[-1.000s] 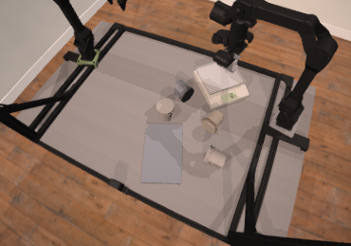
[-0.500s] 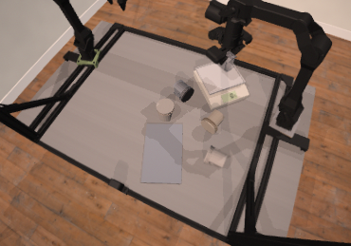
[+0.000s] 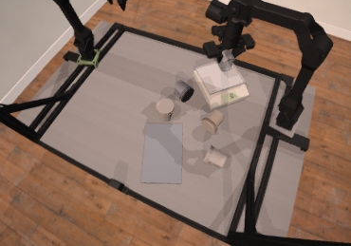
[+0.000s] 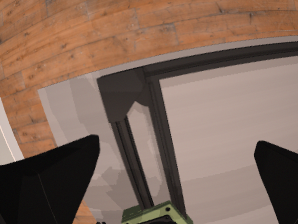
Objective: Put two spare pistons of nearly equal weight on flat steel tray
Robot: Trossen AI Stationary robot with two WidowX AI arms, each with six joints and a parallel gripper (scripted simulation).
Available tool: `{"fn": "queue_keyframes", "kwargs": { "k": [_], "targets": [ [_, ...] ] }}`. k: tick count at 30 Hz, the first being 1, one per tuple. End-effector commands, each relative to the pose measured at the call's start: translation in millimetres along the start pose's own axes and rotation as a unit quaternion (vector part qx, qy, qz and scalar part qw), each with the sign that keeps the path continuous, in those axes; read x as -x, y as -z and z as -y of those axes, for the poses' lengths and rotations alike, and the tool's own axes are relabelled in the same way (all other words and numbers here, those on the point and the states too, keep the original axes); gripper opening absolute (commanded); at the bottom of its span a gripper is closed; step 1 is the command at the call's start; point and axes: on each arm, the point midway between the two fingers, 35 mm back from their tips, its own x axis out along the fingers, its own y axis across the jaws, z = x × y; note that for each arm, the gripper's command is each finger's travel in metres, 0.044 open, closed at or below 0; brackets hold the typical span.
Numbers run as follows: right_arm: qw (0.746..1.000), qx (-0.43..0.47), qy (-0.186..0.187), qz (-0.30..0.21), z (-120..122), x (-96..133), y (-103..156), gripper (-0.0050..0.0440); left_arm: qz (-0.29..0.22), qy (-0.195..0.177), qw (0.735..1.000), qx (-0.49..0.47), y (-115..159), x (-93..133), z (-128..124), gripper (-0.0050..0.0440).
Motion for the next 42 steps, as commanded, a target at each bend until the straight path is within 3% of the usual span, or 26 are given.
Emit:
{"fn": "queue_keyframes", "kwargs": {
  "k": [1,18,32,40,42],
  "targets": [
    [0.999,-0.046,-0.009,0.008,0.0,3.4,0.9,0.0158,-0.001,0.002,1.0,-0.001,0.3,-0.1,0.6,0.044],
    [0.97,-0.243,-0.022,0.019,0.0,3.4,0.9,0.0158,-0.001,0.002,1.0,-0.001,0.3,-0.1,0.6,0.044],
    [0.918,-0.394,-0.032,0.027,0.0,3.4,0.9,0.0158,-0.001,0.002,1.0,-0.001,0.3,-0.1,0.6,0.044],
    [0.869,-0.493,-0.038,0.033,0.1,3.6,1.1,0.0158,-0.001,0.002,1.0,-0.001,0.3,-0.1,0.6,0.044],
    [0.867,-0.496,-0.039,0.033,0.2,2.2,1.1,0.0158,-0.001,0.002,1.0,-0.001,0.3,-0.1,0.6,0.044]
  ]
}}
